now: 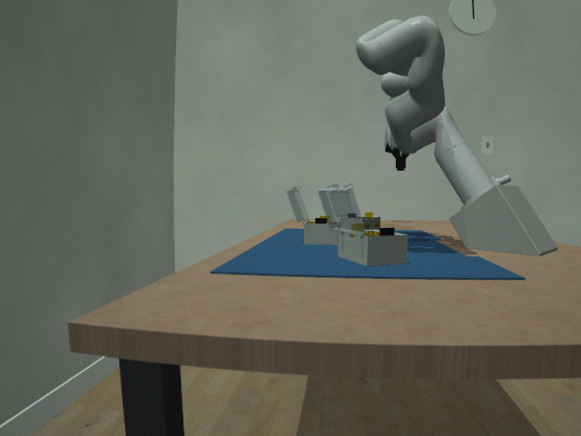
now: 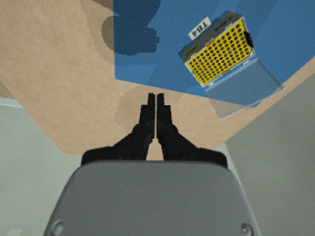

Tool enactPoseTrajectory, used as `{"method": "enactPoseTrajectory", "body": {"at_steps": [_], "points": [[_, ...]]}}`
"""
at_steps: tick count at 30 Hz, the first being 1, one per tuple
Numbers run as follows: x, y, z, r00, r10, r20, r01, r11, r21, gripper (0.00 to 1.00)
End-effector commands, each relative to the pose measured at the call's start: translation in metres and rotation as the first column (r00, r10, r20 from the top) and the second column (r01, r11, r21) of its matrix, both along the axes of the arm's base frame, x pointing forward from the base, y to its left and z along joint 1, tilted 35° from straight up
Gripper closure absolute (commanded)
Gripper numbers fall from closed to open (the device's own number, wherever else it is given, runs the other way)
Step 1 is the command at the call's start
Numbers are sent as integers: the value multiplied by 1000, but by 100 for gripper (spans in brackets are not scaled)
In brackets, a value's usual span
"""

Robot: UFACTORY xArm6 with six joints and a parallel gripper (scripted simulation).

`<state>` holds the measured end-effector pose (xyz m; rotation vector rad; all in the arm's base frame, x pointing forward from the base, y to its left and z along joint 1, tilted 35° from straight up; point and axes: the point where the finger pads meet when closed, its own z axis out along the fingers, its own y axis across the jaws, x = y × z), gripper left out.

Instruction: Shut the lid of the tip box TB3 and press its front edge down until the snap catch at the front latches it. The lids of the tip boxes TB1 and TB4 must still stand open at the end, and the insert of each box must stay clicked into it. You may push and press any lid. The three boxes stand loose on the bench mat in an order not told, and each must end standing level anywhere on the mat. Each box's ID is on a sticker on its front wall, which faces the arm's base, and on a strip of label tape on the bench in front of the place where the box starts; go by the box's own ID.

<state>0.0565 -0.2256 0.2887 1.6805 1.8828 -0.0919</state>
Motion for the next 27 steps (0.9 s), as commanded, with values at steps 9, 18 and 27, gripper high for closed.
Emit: {"method": "enactPoseTrajectory", "body": {"at_steps": [9,18,27], "points": [[25,-31,-53,1000,-5,-7,5,1000,-2,100],[39,-46,-82,1000,-5,-6,5,1000,-2,100],[54,-63,-114,1000,-5,-6,5,1000,-2,100]]}}
